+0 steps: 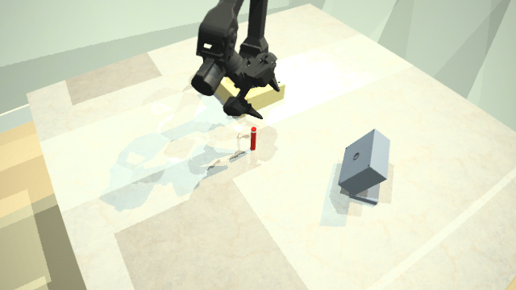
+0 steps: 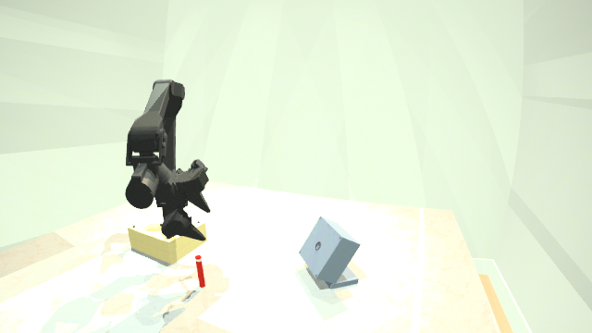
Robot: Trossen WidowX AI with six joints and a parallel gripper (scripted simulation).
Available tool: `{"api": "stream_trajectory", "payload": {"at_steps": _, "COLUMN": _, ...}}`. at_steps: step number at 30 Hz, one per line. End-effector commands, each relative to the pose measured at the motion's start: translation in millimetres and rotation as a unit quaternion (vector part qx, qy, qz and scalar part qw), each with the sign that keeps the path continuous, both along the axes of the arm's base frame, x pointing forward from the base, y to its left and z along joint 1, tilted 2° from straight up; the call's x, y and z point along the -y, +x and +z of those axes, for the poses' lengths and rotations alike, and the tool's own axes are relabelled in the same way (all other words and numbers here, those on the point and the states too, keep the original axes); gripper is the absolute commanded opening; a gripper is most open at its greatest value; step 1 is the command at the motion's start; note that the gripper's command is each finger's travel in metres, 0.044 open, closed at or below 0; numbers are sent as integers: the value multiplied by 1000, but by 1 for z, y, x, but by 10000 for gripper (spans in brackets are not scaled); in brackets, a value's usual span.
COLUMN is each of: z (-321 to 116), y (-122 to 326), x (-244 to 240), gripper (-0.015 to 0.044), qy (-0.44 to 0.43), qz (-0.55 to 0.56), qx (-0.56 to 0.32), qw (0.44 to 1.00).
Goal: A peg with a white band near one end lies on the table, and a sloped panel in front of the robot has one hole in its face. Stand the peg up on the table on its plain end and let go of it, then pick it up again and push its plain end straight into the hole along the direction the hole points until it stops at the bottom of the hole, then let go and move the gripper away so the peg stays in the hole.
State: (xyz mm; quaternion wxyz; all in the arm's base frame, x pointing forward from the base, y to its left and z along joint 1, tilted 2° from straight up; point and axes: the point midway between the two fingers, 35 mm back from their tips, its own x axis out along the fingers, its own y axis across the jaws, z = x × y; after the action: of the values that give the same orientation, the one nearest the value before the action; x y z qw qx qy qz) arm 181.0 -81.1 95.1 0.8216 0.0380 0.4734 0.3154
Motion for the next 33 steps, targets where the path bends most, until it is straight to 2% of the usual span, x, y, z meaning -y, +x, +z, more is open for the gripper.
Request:
{"api": "stream_trajectory", "payload": {"at_steps": 1, "z": -5, "y": 1, "x": 3, "gripper": 440, "qy": -35, "qz": 4, "qx": -49, "qw": 998}}
{"api": "stream_trajectory", "payload": {"at_steps": 10, "z": -12, "y": 7, "x": 16, "gripper": 440, "qy": -142, "qz": -6, "qx": -149, "qw": 978}}
{"api": "stream_trajectory", "payload": {"at_steps": 19, "z": -7, "y": 23, "x": 33, "gripper": 440, "qy": -266, "qz": -49, "qx": -202, "qw": 941}}
{"api": "stream_trajectory", "payload": {"at_steps": 29, "z": -7, "y": 24, "x": 35, "gripper": 440, "qy": -276, "qz": -52, "qx": -204, "qw": 938}}
{"api": "stream_trajectory", "payload": {"at_steps": 33, "z": -13, "y": 25, "x": 35, "gripper": 440, "qy": -284, "qz": -13, "qx": -191, "qw": 939}}
